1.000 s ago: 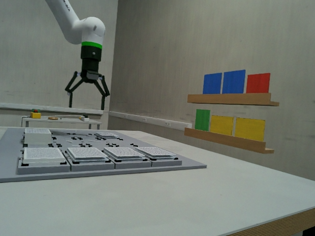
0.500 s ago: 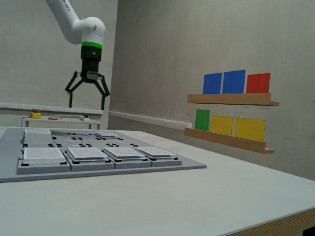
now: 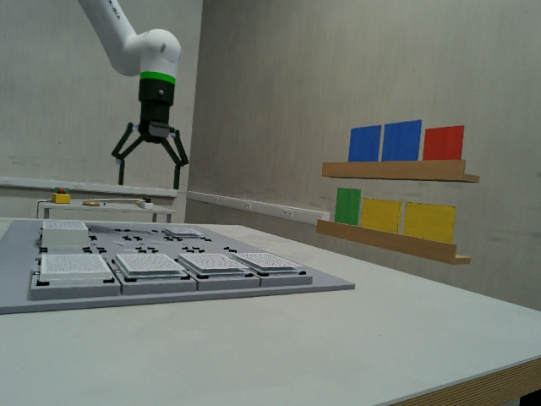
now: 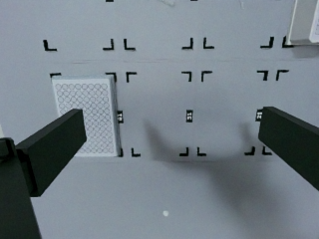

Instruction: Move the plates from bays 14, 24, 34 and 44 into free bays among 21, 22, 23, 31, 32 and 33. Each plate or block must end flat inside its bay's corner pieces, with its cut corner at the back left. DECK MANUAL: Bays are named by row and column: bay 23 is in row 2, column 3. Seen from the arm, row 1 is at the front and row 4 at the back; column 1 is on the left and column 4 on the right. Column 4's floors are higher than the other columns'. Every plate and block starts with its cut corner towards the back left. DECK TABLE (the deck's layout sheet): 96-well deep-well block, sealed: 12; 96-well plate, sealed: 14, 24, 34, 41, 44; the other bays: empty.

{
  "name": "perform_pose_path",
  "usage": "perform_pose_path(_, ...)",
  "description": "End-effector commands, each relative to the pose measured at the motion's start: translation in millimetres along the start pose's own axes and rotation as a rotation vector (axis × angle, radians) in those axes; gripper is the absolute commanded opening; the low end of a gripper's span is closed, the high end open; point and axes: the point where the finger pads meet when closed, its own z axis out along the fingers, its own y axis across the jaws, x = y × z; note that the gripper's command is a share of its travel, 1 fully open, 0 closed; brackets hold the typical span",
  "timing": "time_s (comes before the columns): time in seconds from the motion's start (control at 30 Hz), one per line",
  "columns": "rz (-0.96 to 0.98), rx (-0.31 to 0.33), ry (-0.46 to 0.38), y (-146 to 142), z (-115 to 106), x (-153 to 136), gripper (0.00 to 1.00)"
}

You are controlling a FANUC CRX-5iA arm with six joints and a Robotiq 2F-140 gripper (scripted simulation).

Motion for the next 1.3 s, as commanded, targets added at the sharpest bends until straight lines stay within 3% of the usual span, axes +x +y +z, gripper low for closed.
perform_pose_path(0.0, 0.0, 0.002, -0.001, -1.0, -1.1, -0.3, 1.0)
perform_pose_path(0.37, 0.0, 0.002, -0.001, -1.1, -1.1, 23.7, 1.0)
perform_pose_path(1.27, 0.0, 0.002, 0.0, -1.1, -1.0, 123.8, 1.0)
